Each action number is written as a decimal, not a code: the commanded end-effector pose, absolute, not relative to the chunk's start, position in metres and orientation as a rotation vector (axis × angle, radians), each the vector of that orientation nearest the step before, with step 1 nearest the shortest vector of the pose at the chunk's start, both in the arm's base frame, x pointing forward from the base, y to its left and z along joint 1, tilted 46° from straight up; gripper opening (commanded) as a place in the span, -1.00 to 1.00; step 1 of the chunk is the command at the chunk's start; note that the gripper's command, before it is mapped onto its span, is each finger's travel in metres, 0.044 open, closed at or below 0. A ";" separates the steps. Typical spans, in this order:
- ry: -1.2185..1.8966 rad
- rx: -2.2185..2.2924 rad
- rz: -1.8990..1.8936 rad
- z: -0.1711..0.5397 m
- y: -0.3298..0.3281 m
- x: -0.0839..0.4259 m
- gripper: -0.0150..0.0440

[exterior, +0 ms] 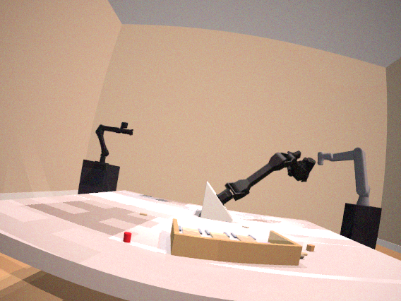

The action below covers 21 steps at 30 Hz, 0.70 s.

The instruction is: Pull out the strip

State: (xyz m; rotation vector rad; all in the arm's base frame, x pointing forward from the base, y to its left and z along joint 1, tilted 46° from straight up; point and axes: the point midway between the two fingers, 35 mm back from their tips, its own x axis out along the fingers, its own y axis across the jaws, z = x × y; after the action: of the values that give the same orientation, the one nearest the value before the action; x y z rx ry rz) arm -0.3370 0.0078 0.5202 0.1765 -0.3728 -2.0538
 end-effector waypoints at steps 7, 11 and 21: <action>-0.504 0.107 -2.297 0.521 0.083 -0.328 0.86; -0.566 0.054 -2.477 0.507 0.145 -0.316 0.86; -0.718 -0.102 -2.917 0.468 0.280 -0.235 0.86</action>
State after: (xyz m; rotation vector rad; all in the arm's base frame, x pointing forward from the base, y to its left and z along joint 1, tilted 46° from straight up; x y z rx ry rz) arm -0.2633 0.2449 0.4838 -0.0583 -0.6466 -2.7996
